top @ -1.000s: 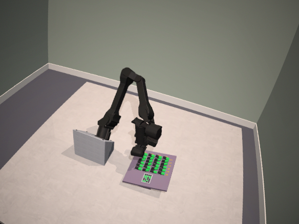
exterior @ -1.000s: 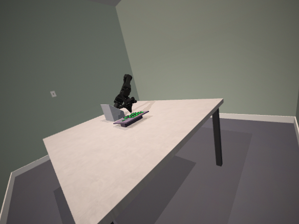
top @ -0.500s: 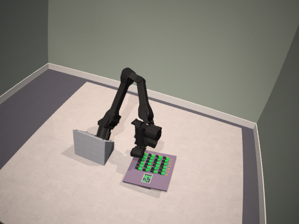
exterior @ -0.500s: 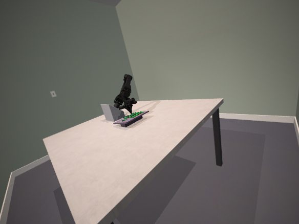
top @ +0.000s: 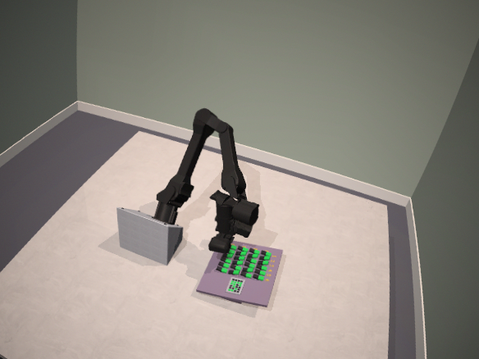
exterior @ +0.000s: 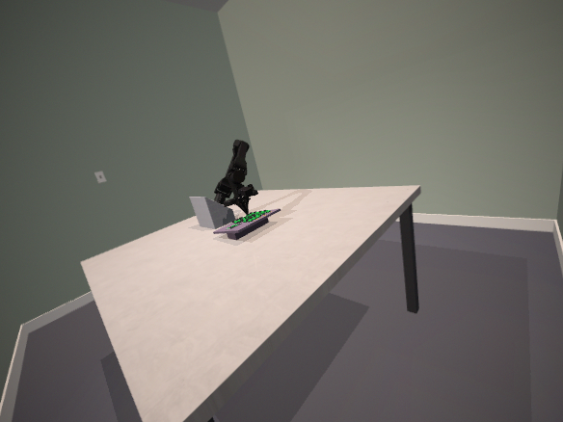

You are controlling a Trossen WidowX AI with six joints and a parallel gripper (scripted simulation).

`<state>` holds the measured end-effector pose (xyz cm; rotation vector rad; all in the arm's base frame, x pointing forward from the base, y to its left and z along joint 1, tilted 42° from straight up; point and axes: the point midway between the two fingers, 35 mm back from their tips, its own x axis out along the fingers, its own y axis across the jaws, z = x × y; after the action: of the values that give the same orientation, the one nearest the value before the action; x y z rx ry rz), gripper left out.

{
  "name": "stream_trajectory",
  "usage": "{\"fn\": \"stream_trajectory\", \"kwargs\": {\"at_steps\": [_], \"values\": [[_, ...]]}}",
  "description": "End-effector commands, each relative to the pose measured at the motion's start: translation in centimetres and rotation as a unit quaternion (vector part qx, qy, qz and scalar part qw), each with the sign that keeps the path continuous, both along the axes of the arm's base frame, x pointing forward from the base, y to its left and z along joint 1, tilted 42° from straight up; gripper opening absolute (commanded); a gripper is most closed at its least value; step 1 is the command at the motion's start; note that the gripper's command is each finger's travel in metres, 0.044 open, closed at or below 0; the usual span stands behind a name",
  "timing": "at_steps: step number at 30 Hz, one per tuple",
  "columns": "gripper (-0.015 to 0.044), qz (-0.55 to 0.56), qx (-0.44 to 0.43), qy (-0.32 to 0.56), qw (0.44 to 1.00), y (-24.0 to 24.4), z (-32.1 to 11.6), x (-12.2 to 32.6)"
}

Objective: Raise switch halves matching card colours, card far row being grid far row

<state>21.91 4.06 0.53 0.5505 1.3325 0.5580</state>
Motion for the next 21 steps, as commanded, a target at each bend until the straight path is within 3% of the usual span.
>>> {"fn": "stream_trajectory", "kwargs": {"at_steps": [1, 21], "values": [[0.0, -0.002, 0.002, 0.001, 1.0, 0.05, 0.0, 0.0], [0.0, -0.002, 0.002, 0.001, 1.0, 0.18, -0.15, 0.02]]}}
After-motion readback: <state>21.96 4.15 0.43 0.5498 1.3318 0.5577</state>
